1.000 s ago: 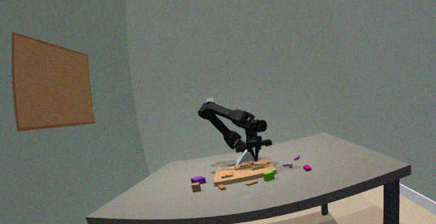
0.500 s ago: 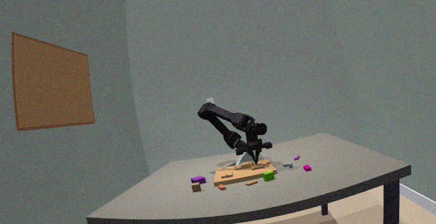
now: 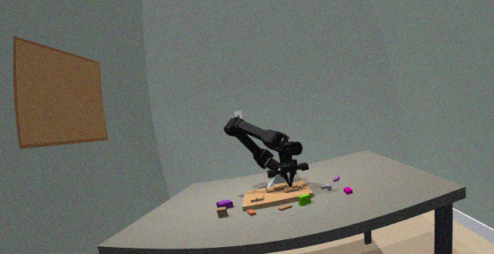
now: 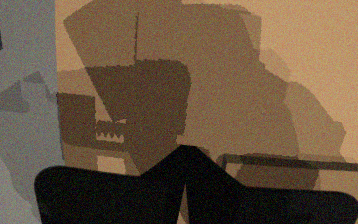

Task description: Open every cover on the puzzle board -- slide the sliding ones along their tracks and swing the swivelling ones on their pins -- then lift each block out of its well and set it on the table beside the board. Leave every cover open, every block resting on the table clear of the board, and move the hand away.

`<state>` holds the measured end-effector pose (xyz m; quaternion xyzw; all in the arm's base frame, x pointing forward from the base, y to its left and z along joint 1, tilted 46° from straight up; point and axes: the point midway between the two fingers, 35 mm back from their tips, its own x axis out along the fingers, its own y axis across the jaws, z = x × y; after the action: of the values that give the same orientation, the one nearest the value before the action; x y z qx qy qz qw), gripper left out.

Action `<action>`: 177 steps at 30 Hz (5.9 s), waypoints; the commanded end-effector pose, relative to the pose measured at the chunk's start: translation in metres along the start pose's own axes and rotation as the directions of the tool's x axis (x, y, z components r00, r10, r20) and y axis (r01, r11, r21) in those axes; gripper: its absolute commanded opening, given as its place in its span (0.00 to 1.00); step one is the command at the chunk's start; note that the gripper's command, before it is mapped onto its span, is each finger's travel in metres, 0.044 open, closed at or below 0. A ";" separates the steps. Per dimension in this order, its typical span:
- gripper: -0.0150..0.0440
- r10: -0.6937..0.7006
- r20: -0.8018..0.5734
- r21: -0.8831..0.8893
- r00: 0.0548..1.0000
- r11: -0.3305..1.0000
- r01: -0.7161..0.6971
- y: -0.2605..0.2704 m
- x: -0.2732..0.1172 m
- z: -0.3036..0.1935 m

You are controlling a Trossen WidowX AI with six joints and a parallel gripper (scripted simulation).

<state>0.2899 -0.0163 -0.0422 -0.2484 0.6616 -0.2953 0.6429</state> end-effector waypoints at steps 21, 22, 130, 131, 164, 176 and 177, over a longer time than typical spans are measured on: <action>0.25 -0.003 -0.001 -0.004 1.000 1.000 0.003 0.001 0.000 0.024; 0.25 -0.003 -0.001 -0.004 1.000 1.000 0.003 0.001 0.000 0.025; 0.25 -0.002 0.000 -0.008 1.000 1.000 0.002 -0.042 -0.063 0.024; 0.25 -0.002 0.000 -0.008 1.000 1.000 0.002 -0.044 -0.064 0.019; 0.25 -0.006 -0.007 -0.010 1.000 1.000 0.006 -0.088 -0.057 -0.086; 0.25 -0.006 -0.007 -0.010 1.000 1.000 0.006 -0.088 -0.057 -0.086; 0.25 -0.006 -0.007 -0.010 1.000 1.000 0.006 -0.088 -0.057 -0.086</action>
<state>0.2032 -0.0313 0.0606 -0.2545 0.6643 -0.2938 0.6384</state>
